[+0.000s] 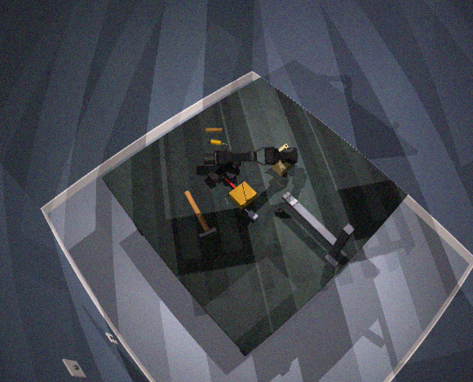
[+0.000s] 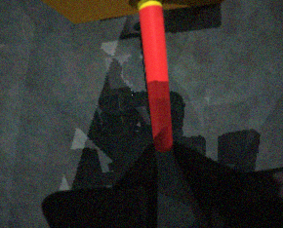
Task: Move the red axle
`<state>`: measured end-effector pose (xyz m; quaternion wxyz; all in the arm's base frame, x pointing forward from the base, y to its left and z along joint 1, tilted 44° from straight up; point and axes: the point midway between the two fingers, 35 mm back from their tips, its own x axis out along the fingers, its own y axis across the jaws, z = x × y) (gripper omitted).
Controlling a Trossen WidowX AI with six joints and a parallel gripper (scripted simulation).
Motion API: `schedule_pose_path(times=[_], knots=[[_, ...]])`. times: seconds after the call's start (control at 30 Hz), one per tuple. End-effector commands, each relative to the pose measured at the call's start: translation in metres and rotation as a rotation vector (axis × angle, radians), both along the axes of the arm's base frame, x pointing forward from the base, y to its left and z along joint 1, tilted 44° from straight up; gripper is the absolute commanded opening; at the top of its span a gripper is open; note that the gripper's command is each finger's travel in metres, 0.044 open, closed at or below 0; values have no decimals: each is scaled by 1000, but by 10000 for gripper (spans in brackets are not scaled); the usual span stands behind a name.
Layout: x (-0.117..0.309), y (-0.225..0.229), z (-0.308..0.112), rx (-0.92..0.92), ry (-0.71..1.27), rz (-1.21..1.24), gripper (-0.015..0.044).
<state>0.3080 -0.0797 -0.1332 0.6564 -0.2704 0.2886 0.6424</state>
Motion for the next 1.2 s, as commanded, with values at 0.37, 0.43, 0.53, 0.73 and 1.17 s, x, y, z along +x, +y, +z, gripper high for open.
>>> schedule_pose_path(times=[0.37,0.43,0.53,0.73,1.17], knots=[[0,-8,-12,-3,-5,2,0],[-1,-6,-14,-3,-5,2,0],[0,-3,-17,-3,-5,2,0],[0,-3,-17,-5,-7,10,26],[0,-7,-13,-3,-6,4,368]])
